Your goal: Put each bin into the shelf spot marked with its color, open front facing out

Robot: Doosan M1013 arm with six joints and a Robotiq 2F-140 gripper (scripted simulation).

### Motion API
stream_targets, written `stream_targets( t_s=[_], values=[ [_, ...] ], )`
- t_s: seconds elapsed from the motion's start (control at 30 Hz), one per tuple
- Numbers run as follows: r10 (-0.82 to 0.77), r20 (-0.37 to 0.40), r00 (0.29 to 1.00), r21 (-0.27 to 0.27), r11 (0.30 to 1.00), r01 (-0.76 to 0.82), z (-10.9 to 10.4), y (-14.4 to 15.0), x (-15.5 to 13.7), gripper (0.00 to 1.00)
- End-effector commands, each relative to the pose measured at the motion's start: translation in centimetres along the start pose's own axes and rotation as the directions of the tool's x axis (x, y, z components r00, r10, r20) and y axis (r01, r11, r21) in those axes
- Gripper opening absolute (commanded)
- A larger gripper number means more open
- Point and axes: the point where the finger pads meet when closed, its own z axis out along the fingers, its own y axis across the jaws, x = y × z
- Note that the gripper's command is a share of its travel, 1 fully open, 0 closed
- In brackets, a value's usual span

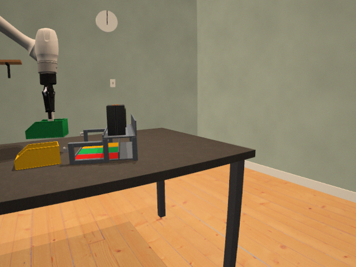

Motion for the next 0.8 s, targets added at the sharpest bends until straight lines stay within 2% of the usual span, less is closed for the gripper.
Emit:
stream_targets(
  t_s=[0.0, 0.77],
  values=[
    [0.0, 0.0, 1.0, 0.0, 1.0, 0.0, -0.01, -0.46, -0.1, 0.1],
    [0.0, 0.0, 1.0, 0.0, 1.0, 0.0, -0.01, -0.94, -0.2, 0.1]
  ],
)
